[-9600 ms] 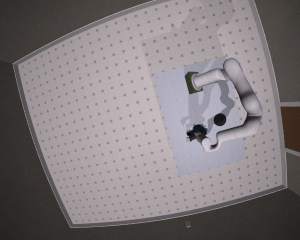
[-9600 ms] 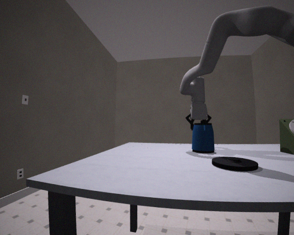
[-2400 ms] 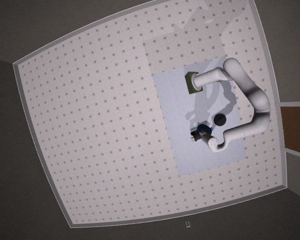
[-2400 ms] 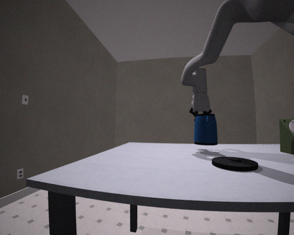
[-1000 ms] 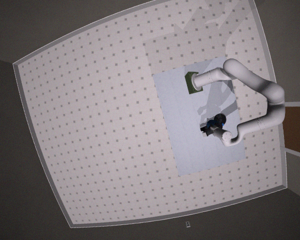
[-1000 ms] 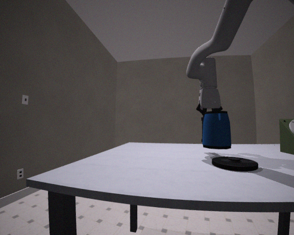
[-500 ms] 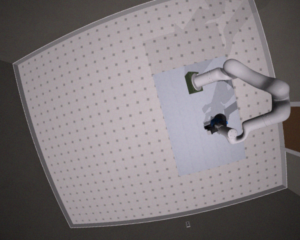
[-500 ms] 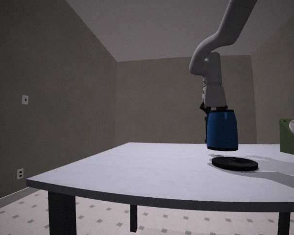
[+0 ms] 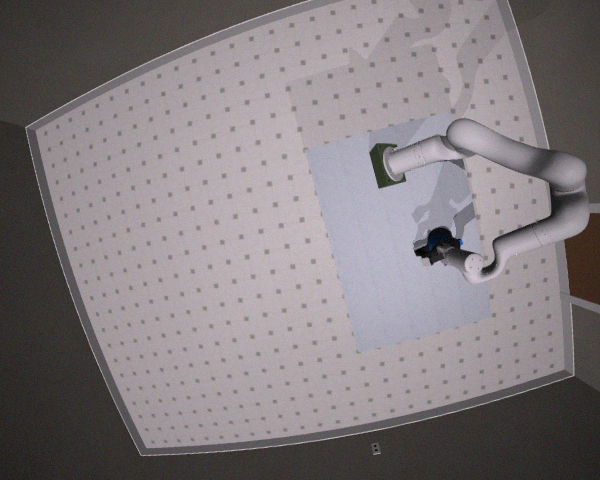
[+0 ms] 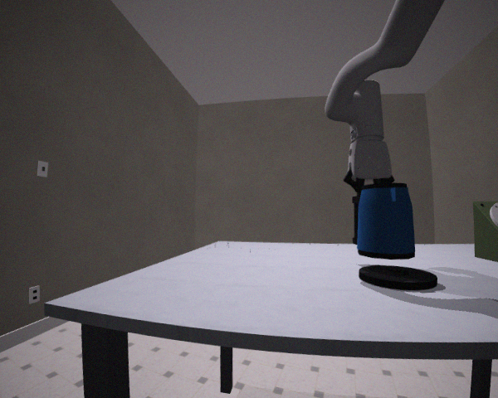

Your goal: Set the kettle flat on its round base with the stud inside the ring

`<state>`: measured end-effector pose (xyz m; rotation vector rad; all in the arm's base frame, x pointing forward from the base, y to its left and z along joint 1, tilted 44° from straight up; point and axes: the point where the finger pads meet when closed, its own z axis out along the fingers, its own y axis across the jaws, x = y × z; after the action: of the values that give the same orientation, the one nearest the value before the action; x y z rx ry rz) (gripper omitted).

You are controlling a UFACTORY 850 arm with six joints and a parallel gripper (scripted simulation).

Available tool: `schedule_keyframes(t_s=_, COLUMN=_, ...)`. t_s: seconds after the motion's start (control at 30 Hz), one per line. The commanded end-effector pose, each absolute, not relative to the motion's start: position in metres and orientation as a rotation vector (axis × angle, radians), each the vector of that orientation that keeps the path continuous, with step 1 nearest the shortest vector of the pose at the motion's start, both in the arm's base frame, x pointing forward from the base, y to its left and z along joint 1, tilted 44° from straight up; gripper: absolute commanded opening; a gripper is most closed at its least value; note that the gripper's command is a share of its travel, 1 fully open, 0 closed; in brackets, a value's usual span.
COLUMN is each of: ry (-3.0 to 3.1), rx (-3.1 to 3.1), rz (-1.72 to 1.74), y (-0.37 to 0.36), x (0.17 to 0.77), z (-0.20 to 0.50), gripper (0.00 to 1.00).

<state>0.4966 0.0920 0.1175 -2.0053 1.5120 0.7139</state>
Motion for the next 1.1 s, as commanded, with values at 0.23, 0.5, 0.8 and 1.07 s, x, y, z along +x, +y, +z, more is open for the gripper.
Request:
schedule_keyframes(t_s=0.23, ry=1.512, rx=-2.005, rz=0.711, y=0.108, x=0.491, z=0.135, gripper=0.00)
schedule_keyframes(t_s=0.5, ry=1.512, rx=-2.005, rz=0.711, y=0.114, x=0.489, z=0.140, gripper=0.00)
schedule_keyframes(t_s=0.8, ry=1.512, rx=-2.005, rz=0.711, y=0.119, x=0.487, z=0.146, gripper=0.00)
schedule_keyframes(t_s=1.07, ry=1.512, rx=-2.005, rz=0.711, y=0.120, x=0.487, z=0.147, gripper=0.00)
